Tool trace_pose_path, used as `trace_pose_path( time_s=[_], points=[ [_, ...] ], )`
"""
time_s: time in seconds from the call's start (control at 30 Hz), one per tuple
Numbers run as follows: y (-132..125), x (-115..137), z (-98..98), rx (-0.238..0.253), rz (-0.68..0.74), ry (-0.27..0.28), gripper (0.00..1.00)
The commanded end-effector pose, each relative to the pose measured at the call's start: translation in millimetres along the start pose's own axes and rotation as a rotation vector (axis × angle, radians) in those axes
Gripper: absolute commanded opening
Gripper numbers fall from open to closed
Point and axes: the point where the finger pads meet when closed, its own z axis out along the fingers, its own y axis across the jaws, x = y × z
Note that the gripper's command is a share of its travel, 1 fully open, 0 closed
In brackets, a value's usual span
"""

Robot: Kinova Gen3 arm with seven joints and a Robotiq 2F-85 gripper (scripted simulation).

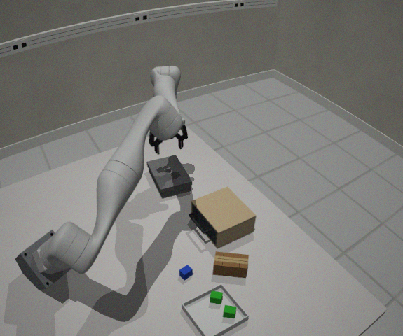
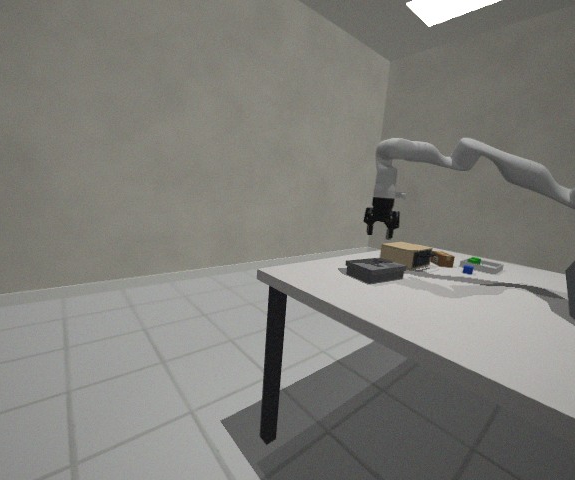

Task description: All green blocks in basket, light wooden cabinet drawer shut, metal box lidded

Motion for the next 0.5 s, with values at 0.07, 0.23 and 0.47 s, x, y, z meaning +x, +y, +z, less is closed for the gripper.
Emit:
trace_pose_path(
  time_s=[0.07, 0.23, 0.47],
  points=[
    [2.2, -2.9, -20.0, -0.005, -0.005, -0.01, 1.0],
    [2.2, -2.3, -23.7, -0.007, -0.003, -0.009, 1.0],
    [2.0, -2.1, -31.0, -0.007, -0.003, -0.009, 1.0]
  ],
)
